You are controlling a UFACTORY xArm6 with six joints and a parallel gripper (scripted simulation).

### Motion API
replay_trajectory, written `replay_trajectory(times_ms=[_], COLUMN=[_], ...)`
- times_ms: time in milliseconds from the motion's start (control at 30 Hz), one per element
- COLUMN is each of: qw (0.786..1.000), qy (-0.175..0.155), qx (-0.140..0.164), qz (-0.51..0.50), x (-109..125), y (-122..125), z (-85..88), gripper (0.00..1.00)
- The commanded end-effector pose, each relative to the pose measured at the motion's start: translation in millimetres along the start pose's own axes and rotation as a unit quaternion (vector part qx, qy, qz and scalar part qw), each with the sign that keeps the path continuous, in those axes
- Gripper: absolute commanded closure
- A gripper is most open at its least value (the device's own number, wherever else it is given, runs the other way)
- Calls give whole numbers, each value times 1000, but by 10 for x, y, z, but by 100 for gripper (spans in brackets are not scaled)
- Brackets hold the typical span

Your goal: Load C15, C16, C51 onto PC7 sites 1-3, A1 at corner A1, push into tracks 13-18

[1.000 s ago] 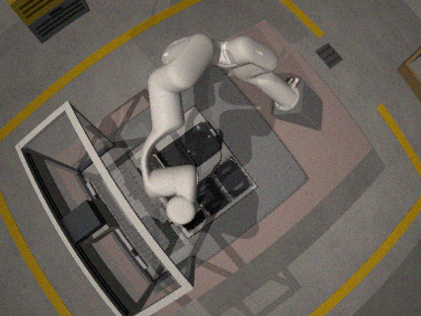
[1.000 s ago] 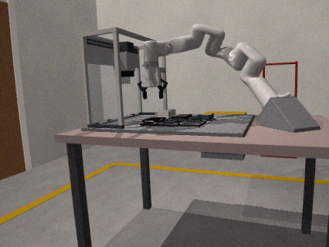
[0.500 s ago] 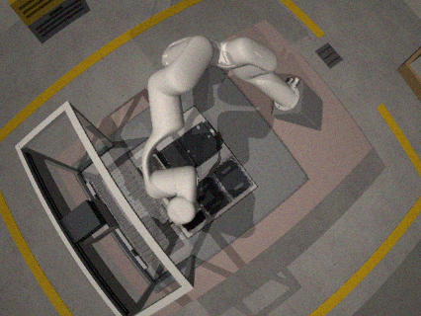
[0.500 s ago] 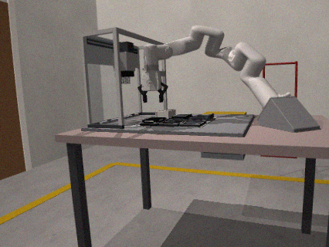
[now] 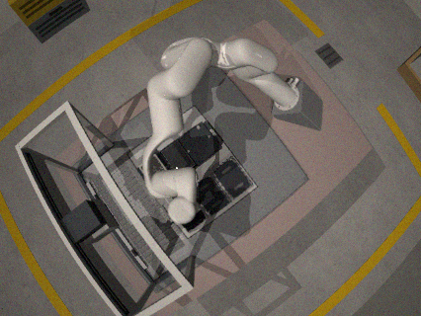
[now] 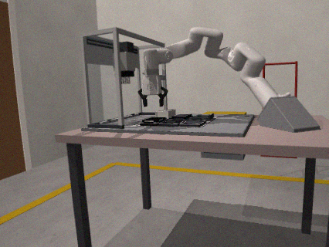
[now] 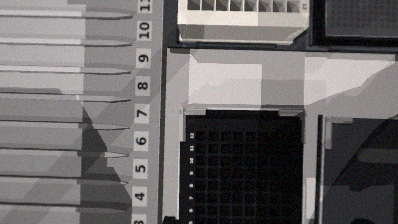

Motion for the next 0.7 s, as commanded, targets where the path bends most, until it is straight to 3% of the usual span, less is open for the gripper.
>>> replay_trajectory(times_ms=[0,667], qw=[1000,1000], qy=[-1,-1], qx=[-2,-2], qz=[-1,-1], x=[0,0], y=[-8,-9], z=[-48,-348], gripper=[0,0])
Point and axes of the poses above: the point where the finger pads meet when closed, its own z axis back along the fingers, its own y axis across the jaws, x = y × z, the point moved 5 cm from there along z, back along the fingers, and after that the axes turned 11 degrees about z, right-handed, at the moved point
